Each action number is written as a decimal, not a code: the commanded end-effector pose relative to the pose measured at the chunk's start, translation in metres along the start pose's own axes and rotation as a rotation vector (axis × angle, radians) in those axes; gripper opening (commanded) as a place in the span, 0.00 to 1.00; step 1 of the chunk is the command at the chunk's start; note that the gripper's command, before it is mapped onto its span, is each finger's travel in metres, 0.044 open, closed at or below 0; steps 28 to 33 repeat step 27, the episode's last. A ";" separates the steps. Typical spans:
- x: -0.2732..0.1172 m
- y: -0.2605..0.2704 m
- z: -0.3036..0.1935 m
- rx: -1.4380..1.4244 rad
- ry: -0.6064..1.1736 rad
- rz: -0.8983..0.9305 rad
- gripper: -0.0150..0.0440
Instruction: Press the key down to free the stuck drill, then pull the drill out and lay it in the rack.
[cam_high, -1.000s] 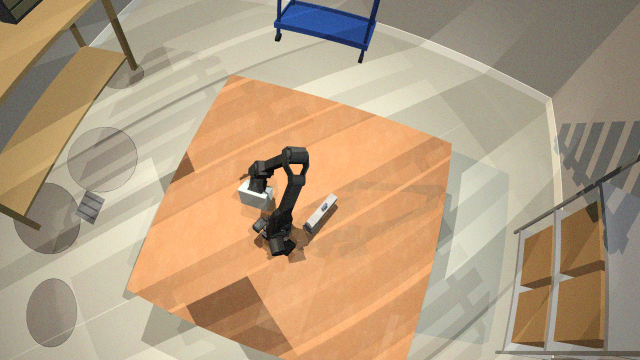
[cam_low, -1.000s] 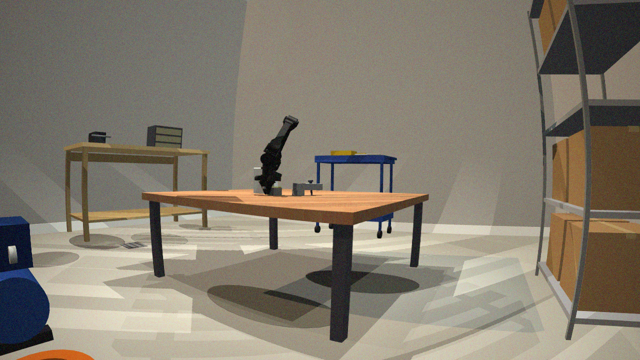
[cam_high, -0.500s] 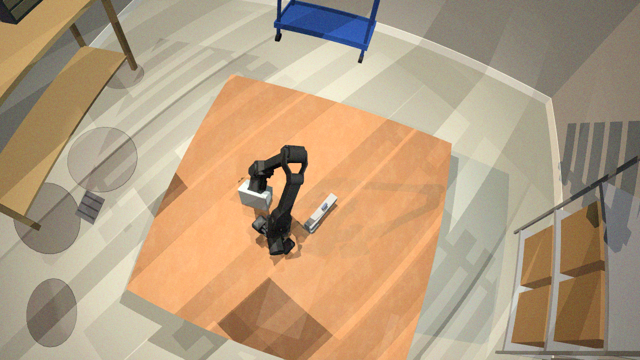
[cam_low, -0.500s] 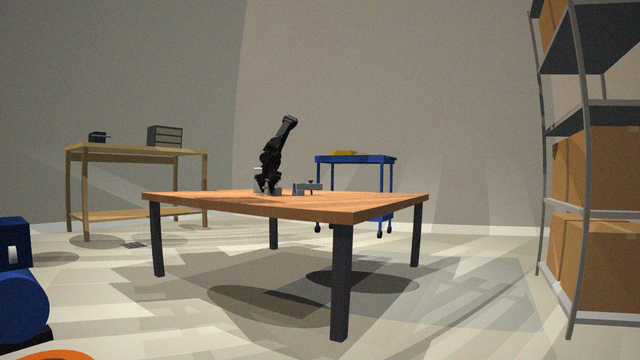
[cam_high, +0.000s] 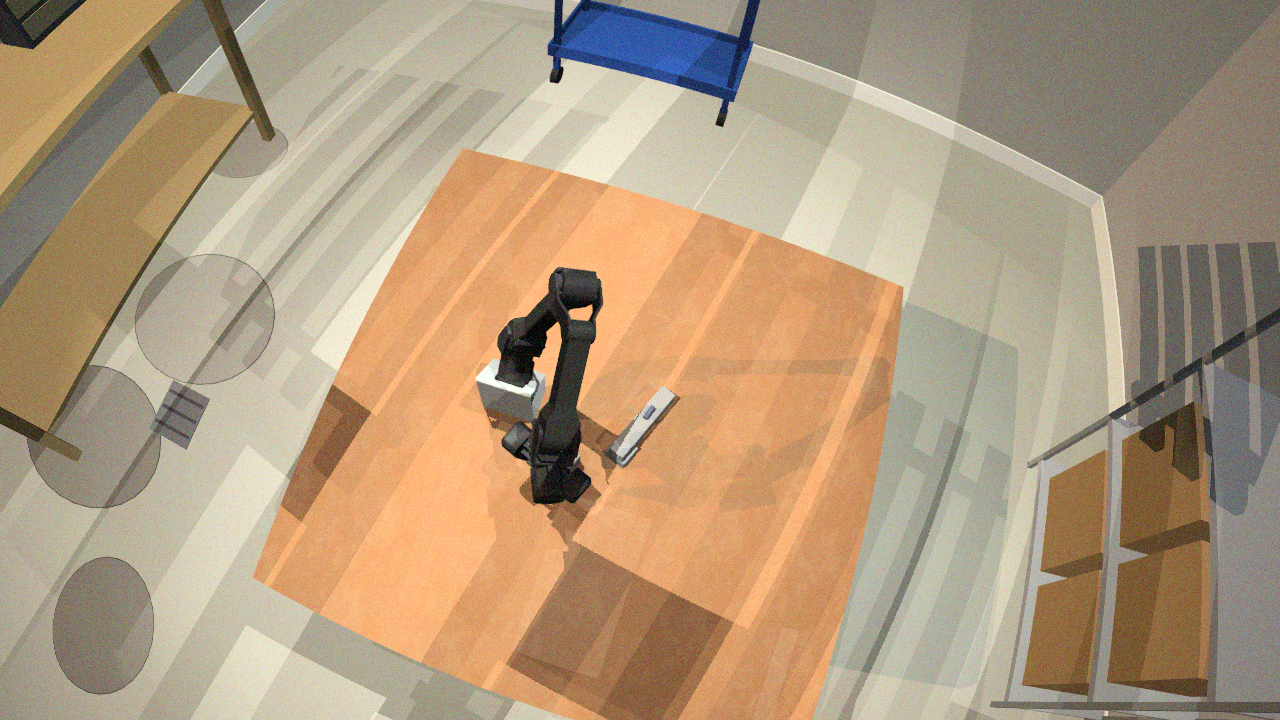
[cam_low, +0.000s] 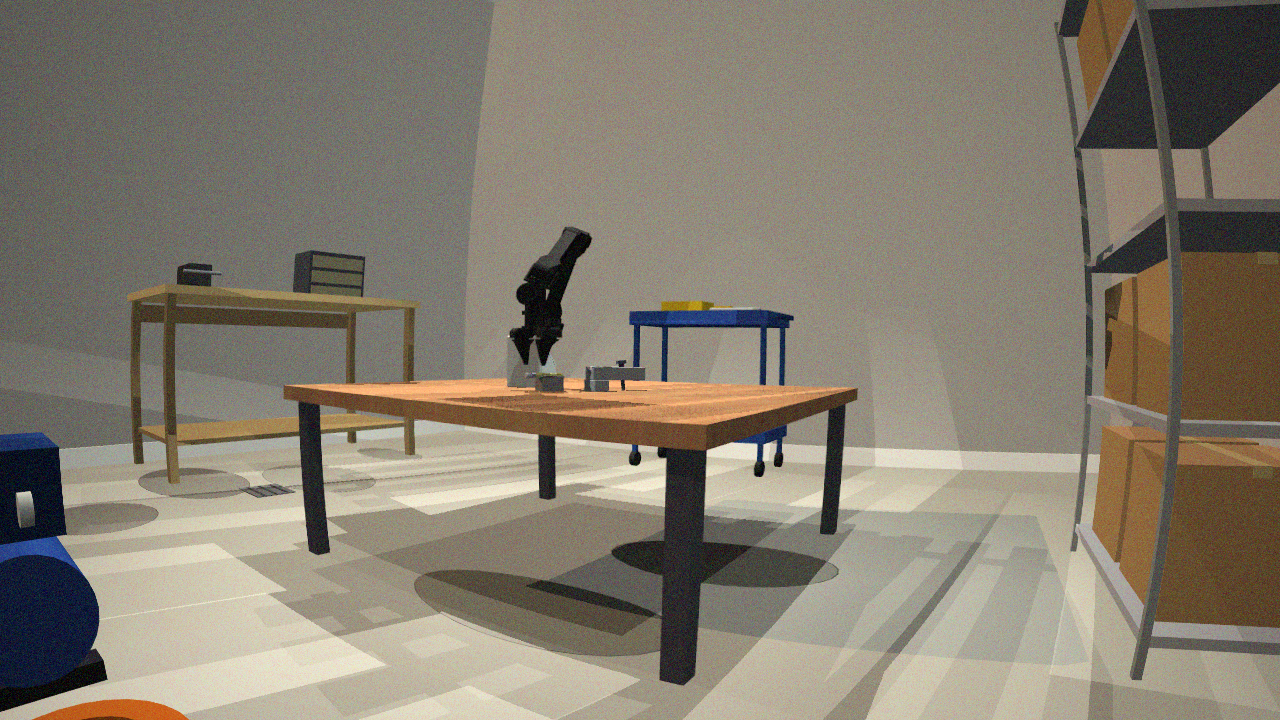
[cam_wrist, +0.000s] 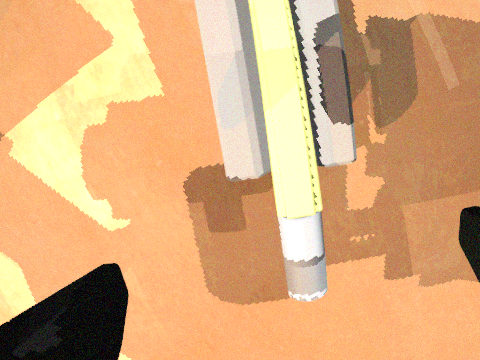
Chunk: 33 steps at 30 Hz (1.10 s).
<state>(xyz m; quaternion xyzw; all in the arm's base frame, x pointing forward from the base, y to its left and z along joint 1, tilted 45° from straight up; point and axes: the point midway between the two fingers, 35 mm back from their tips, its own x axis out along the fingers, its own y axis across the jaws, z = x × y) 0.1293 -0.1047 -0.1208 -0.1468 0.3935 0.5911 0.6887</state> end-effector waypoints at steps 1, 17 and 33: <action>-0.016 -0.004 -0.003 -0.007 0.013 -0.005 1.00; -0.029 -0.084 0.036 -0.347 0.313 -0.033 1.00; -0.027 -0.148 0.121 -0.693 0.510 -0.127 1.00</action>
